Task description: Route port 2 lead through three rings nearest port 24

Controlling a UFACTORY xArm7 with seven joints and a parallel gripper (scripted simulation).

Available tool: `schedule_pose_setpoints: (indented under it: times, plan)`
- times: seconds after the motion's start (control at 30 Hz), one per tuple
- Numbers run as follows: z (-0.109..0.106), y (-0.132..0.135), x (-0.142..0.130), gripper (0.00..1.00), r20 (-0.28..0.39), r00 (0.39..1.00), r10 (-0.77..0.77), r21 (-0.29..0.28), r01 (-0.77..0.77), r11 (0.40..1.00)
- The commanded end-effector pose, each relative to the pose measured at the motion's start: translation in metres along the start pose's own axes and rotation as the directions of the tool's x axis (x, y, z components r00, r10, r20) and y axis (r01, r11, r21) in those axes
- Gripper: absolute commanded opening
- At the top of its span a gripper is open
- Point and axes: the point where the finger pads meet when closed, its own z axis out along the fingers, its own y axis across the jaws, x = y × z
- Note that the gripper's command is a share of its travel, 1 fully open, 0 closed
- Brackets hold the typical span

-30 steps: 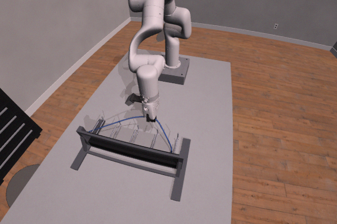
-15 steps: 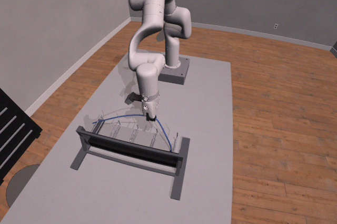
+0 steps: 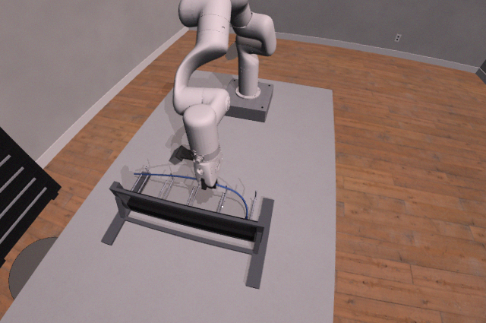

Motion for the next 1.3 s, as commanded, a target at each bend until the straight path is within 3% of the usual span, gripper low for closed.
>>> schedule_pose_setpoints:
  times: [0.0, 1.27]
  plan:
    - [-0.003, -0.004, -0.001, 0.00, 0.001, 1.000, -0.002, 0.004, 0.002, 1.000]
    - [-0.003, 0.003, 0.009, 0.00, 0.001, 1.000, -0.026, 0.003, 0.026, 1.000]
